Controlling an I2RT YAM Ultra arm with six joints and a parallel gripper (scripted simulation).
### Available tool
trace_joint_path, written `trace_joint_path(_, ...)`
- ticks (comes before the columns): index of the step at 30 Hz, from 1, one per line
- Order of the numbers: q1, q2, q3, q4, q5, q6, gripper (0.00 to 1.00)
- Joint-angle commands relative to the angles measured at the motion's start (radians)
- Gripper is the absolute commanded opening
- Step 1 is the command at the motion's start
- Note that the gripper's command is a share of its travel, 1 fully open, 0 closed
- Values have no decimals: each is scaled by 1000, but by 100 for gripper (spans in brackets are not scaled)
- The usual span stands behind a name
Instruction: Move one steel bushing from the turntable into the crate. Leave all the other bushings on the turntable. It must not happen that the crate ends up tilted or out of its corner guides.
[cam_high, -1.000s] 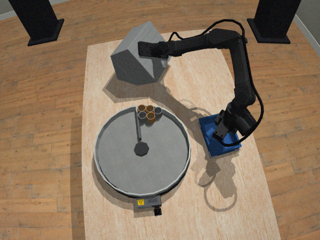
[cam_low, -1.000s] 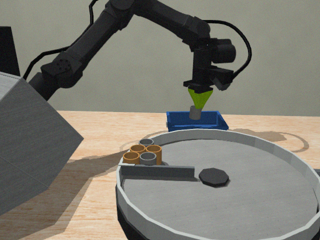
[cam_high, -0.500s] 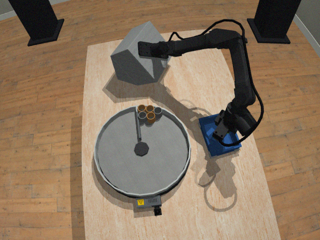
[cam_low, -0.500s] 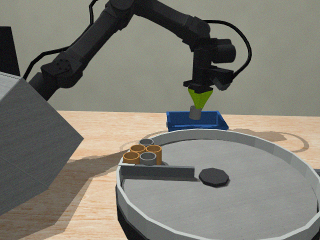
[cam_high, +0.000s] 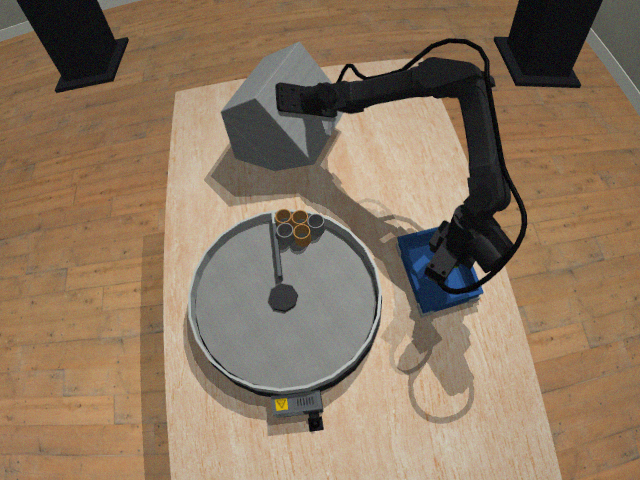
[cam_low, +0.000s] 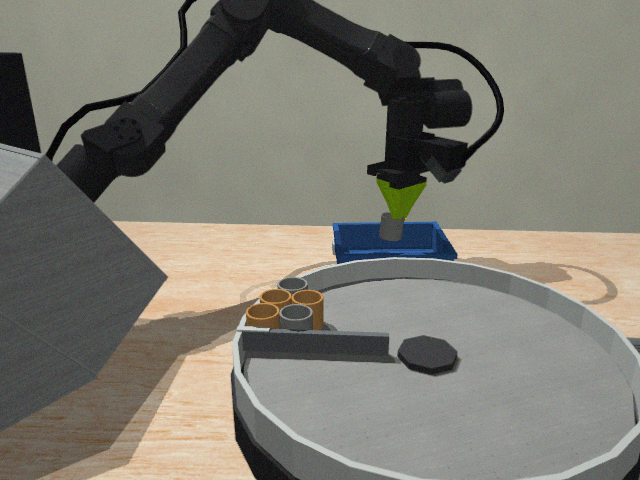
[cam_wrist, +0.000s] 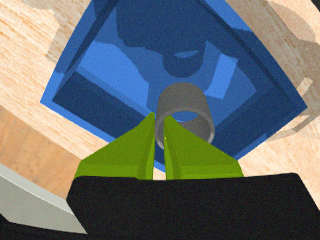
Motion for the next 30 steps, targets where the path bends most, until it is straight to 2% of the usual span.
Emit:
trace_joint_path(1,7,14,-22,26,21,15,0)
trace_joint_path(3,7,14,-22,26,21,15,0)
trace_joint_path(4,-8,-21,9,33,23,20,0)
trace_joint_path(7,17,10,-30,49,29,28,0)
trace_joint_path(18,49,42,-55,117,53,62,0)
trace_joint_path(21,40,28,-40,123,55,65,0)
trace_joint_path(26,60,49,-62,137,61,72,0)
trace_joint_path(30,54,29,-47,141,62,74,0)
